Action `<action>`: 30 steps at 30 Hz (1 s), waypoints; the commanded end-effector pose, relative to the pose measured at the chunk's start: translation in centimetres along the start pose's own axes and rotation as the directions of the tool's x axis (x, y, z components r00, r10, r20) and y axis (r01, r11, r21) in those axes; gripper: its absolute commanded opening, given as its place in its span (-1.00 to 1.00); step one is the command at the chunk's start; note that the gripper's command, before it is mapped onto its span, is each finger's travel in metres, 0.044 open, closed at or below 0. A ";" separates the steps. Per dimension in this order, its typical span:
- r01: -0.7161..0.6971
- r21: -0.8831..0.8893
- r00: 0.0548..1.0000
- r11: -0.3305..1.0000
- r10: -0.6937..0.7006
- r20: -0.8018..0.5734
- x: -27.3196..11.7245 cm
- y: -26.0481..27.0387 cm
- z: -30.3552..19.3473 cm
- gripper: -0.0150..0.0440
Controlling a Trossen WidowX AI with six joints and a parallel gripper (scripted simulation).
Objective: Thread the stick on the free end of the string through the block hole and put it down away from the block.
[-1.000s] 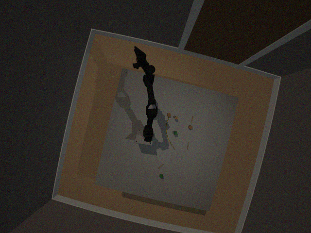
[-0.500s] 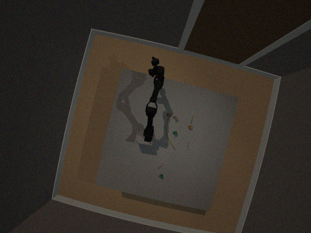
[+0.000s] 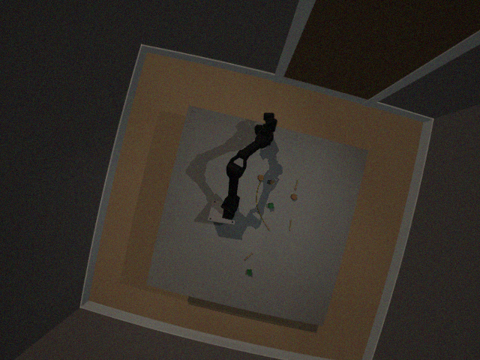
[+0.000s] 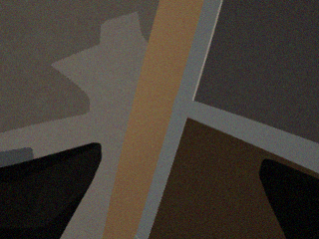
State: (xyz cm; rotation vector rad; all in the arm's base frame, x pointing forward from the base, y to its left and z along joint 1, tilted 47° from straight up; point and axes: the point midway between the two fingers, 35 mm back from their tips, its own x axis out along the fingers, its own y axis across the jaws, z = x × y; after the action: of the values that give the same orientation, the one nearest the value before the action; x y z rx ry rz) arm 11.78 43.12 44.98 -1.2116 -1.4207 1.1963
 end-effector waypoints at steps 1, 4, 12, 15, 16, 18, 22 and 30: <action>-0.108 0.092 0.987 0.990 0.118 -0.110 -2.1 4.2 -4.5 1.00; -0.195 0.145 0.964 0.970 0.217 -0.154 -3.7 8.0 -7.1 1.00; -0.385 0.343 0.858 0.857 0.469 -0.208 -10.4 18.5 -12.3 1.00; -0.428 0.428 0.813 0.796 0.546 -0.204 -13.5 22.0 -13.4 1.00; -0.438 0.457 0.797 0.774 0.570 -0.200 -14.5 23.1 -13.7 1.00; -0.454 0.518 0.766 0.725 0.615 -0.189 -16.9 25.4 -14.0 1.00; -0.459 0.650 0.707 0.606 0.692 -0.146 -22.0 29.8 -13.9 1.00; -0.338 0.889 0.653 0.307 0.757 -0.013 -32.4 36.8 -9.8 1.00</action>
State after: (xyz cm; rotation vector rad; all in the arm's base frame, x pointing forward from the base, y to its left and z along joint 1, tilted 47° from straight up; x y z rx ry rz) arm 31.79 18.52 11.70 -1.2832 -0.0317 1.6214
